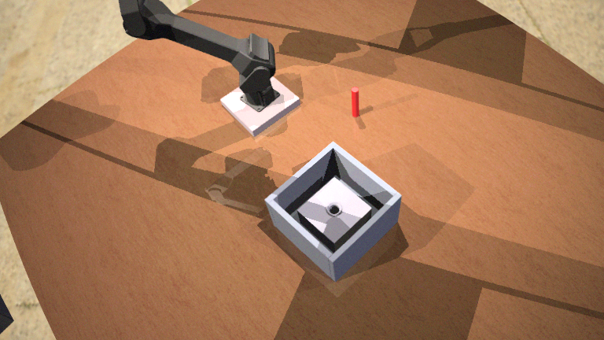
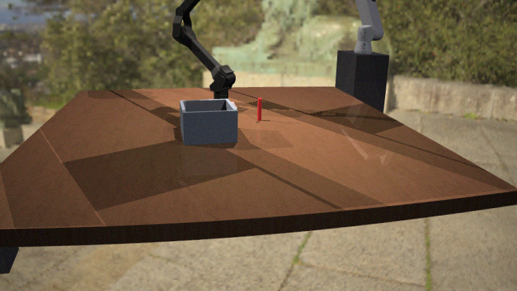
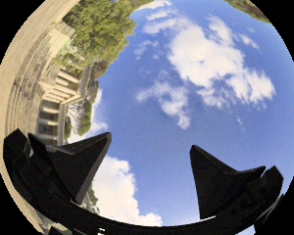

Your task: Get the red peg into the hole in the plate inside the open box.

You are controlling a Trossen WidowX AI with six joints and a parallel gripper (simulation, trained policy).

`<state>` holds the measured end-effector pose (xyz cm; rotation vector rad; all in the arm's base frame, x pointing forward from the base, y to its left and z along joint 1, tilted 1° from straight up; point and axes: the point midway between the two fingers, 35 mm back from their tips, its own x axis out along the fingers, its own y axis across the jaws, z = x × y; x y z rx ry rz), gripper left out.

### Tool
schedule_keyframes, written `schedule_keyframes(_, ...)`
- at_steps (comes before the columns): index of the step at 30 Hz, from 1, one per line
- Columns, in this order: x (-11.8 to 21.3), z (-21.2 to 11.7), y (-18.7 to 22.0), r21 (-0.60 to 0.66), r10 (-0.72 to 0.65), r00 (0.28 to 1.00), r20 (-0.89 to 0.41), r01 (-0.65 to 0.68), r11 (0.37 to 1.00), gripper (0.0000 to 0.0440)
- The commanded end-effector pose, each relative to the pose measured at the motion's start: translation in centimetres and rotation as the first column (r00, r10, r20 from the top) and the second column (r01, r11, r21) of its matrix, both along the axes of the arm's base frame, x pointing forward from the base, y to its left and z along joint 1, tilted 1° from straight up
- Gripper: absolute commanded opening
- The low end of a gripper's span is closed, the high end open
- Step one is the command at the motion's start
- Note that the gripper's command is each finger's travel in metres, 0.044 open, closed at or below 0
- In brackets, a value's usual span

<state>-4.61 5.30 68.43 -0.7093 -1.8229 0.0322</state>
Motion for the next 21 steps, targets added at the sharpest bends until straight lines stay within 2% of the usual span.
schedule_keyframes(1, 0.4, -0.1, 0.0, 0.008, -0.001, 1.0, -0.023, 0.002, 1.0, 0.0422)
schedule_keyframes(2, 0.9, -0.2, 0.1, 0.012, 0.002, 0.999, -0.054, -0.002, 1.0, 0.0438)
schedule_keyframes(11, 6.5, -2.4, 3.5, -0.04, 0.063, 0.937, -0.343, -0.081, 0.996, 0.044)
schedule_keyframes(21, 12.9, -6.3, 6.9, -0.06, 0.075, 0.766, -0.638, -0.146, 0.988, 0.044)
